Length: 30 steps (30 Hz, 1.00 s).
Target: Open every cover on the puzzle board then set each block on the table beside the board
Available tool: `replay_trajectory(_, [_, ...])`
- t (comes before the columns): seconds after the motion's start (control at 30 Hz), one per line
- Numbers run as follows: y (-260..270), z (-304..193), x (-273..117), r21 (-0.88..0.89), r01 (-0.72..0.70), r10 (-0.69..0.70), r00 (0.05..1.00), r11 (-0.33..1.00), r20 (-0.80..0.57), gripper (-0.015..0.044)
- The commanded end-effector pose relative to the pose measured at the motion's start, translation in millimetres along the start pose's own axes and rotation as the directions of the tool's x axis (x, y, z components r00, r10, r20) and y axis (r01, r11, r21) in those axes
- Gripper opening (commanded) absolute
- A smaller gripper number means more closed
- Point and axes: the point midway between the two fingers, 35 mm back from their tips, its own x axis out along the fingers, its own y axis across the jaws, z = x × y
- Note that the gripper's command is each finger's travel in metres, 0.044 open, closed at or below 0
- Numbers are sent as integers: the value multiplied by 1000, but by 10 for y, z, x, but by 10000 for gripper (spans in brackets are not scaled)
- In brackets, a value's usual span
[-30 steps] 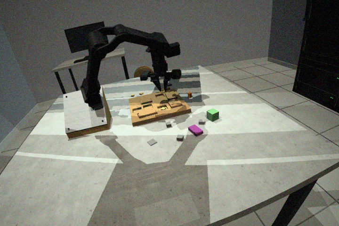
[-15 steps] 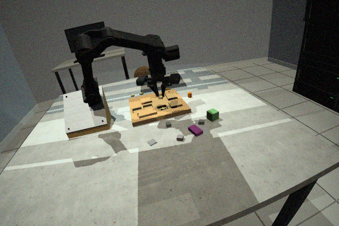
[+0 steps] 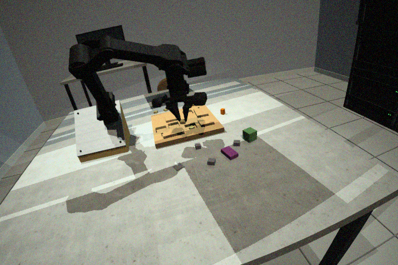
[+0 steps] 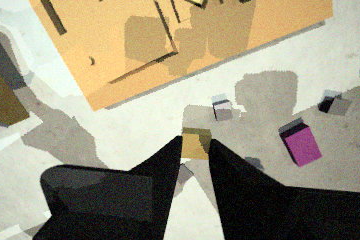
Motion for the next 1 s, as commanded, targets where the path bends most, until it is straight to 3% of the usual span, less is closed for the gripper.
replay_trajectory(0.0, [53,-130,20,-7,-4,4,1000,1000,-11,80])
replay_trajectory(0.33, [171,-455,22,-7,-1,1,1000,1000,-30,80])
replay_trajectory(0.97, [139,-439,291,-5,-3,3,1000,1000,-26,80])
